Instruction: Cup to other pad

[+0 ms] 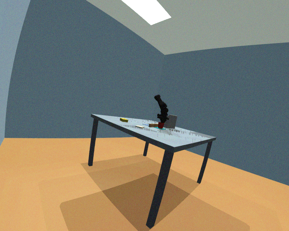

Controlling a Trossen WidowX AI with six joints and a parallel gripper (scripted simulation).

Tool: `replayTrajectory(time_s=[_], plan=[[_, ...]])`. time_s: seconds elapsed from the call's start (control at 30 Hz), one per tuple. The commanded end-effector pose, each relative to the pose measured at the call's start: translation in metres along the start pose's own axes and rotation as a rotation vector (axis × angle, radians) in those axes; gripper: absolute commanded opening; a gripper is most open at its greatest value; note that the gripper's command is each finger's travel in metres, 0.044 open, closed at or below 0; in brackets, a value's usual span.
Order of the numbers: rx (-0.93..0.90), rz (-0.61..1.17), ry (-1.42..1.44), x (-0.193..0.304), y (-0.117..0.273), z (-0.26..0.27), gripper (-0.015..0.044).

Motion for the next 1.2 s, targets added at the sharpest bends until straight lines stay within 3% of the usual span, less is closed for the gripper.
replayTrajectory(time_s=[0.0,0.73,1.1,1.17], plan=[[-0.001,0.006,-0.005,0.001,0.006,0.001,0.0128],[-0.001,0.003,0.0,0.0,0.044,0.0,0.0128],[-0.002,-0.001,0.005,0.001,0.043,0.0,0.0417],[-0.002,0.0,0.005,0.001,0.049,0.001,0.044]])
Point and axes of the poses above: the point midway between the two fingers, 35 mm back from their tips, its own y axis back along the fingers, its own z axis across the jaws, x = y × z, the point moved 6 cm from there along y, back along the fingers, and after that the axes turned 3 degrees about y, right-handed, at the moved point
